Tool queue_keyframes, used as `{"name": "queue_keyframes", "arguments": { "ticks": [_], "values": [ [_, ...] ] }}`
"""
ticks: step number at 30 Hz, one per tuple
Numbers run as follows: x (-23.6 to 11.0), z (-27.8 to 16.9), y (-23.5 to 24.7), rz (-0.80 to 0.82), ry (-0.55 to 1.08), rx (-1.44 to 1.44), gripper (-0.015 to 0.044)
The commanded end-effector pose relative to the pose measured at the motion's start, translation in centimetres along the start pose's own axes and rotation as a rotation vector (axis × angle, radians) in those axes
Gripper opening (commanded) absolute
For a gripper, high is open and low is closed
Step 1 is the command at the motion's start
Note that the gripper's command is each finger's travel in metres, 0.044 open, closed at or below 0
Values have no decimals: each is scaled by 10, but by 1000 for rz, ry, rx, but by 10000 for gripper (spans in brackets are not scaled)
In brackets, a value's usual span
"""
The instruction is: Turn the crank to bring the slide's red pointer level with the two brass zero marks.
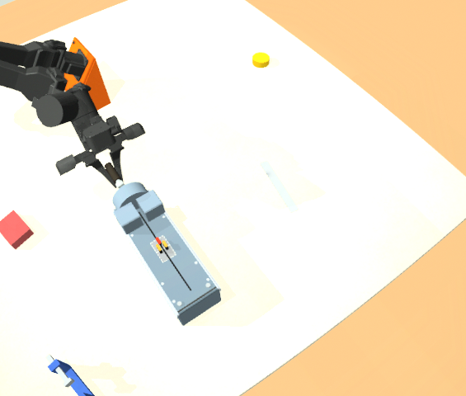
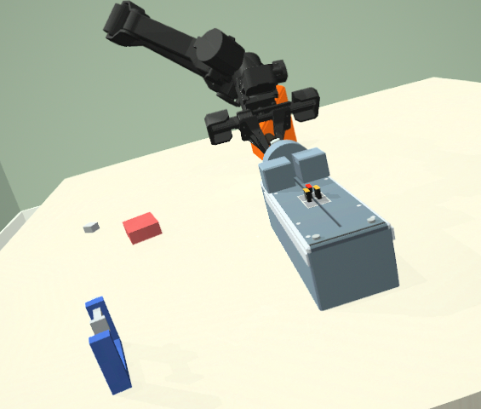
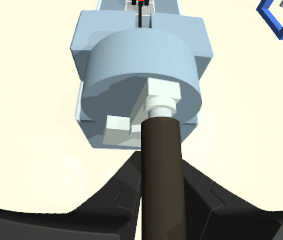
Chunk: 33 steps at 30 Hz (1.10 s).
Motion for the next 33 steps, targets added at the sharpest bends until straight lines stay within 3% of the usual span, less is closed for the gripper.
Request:
{"name": "queue_keyframes", "arguments": {
  "ticks": [1, 33],
  "values": [
    [-2, 2, 8, 23, -13, -12, 0],
    [0, 2, 17, 23, -13, -12, 0]
  ]
}}
Point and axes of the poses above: the point midway between the two fingers, 35 mm back from their tips, its own x axis out along the fingers, its own y axis across the jaws, z = x × y, the point moved 2 cm from there along -x, back along the fingers, and after that the axes turned 9 degrees about -x, right-handed, at the moved point
